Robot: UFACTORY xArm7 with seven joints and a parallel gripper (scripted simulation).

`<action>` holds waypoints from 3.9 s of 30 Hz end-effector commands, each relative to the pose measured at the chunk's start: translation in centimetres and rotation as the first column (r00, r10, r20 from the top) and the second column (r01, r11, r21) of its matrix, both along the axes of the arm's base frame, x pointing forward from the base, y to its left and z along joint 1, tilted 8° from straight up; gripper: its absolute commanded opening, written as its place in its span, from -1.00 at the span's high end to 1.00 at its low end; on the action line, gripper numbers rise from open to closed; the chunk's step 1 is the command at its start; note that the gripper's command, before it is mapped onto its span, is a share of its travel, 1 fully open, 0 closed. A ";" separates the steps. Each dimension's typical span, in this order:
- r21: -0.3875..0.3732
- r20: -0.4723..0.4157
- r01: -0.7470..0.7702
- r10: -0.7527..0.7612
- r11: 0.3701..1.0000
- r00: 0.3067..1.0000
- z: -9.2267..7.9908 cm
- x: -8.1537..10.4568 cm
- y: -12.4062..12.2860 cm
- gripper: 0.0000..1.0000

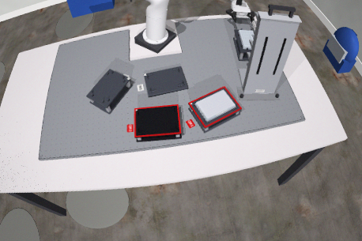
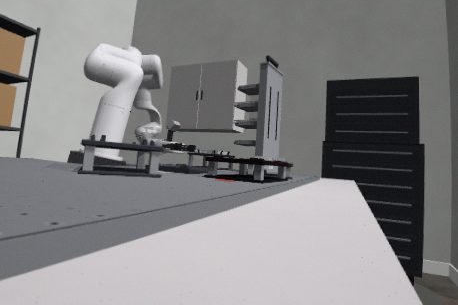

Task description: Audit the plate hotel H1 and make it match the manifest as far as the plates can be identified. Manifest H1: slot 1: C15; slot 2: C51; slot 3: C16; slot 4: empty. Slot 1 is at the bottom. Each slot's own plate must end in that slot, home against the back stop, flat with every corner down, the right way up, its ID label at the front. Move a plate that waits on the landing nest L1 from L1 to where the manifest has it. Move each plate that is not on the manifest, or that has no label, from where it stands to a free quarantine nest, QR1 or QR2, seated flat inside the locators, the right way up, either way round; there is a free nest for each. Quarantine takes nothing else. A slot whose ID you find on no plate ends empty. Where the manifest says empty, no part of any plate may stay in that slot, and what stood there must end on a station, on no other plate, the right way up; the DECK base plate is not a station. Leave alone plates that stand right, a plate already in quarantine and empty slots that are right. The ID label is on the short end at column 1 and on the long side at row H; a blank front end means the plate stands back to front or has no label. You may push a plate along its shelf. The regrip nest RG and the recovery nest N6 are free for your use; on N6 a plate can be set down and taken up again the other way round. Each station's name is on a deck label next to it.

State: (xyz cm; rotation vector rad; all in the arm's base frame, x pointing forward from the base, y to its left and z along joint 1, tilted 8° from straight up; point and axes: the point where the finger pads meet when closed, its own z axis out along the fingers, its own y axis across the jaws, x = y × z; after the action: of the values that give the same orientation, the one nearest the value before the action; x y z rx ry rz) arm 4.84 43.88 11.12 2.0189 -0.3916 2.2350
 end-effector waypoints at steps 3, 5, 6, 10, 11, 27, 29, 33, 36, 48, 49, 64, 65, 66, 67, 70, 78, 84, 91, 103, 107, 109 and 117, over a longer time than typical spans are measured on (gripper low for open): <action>0.003 -0.001 -0.001 0.001 1.000 1.000 0.2 0.8 -0.1 -1.00; 0.003 -0.001 -0.001 0.001 1.000 1.000 0.2 0.9 -0.2 -1.00; 0.003 -0.001 -0.001 0.001 1.000 1.000 0.2 1.1 -0.2 -1.00; 0.003 -0.001 -0.001 0.001 1.000 1.000 0.3 1.7 -0.4 -1.00; 0.003 -0.001 -0.001 0.001 1.000 1.000 0.3 1.9 -0.4 -1.00; 0.003 -0.001 -0.001 0.001 1.000 1.000 0.5 4.1 -1.0 -1.00; 0.003 -0.001 -0.001 0.001 1.000 1.000 0.5 4.5 -1.1 -1.00; 0.003 -0.001 -0.001 0.001 1.000 1.000 0.6 5.1 -1.3 -1.00; 0.003 -0.001 -0.001 0.001 1.000 1.000 0.6 5.4 -1.4 -1.00; 0.003 -0.001 -0.001 0.001 1.000 1.000 0.6 5.7 -1.4 -1.00; 0.003 -0.001 -0.001 0.001 1.000 1.000 0.6 5.7 -1.5 -1.00; 0.003 -0.001 -0.001 0.001 1.000 1.000 0.7 6.6 -1.7 -1.00; 0.003 -0.001 -0.001 0.001 1.000 1.000 0.7 6.6 -1.7 -1.00; 0.003 -0.001 -0.001 0.001 1.000 1.000 0.7 6.7 -1.7 -1.00; 0.003 -0.001 -0.001 0.001 1.000 1.000 0.7 6.8 -1.7 -1.00; 0.003 -0.001 -0.001 0.001 1.000 1.000 0.7 7.0 -1.8 -1.00; 0.003 -0.001 -0.001 0.001 1.000 1.000 0.8 7.3 -1.9 -1.00; 0.003 -0.001 -0.001 0.001 1.000 1.000 0.8 7.7 -2.0 -1.00; 0.003 -0.001 -0.001 0.001 1.000 1.000 0.8 8.1 -2.1 -1.00; 0.003 -0.001 -0.001 0.001 1.000 1.000 0.8 8.3 -2.2 -1.00; 0.003 -0.001 -0.001 0.001 1.000 1.000 0.8 8.3 -2.2 -1.00; 0.003 -0.001 -0.001 0.001 1.000 1.000 0.8 8.3 -2.2 -1.00; 0.003 -0.001 -0.001 0.001 1.000 1.000 0.8 8.2 -2.1 1.00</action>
State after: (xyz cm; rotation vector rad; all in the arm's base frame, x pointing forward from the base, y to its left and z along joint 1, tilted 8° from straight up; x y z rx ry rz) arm 13.15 41.64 11.85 2.0197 -0.3910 2.2350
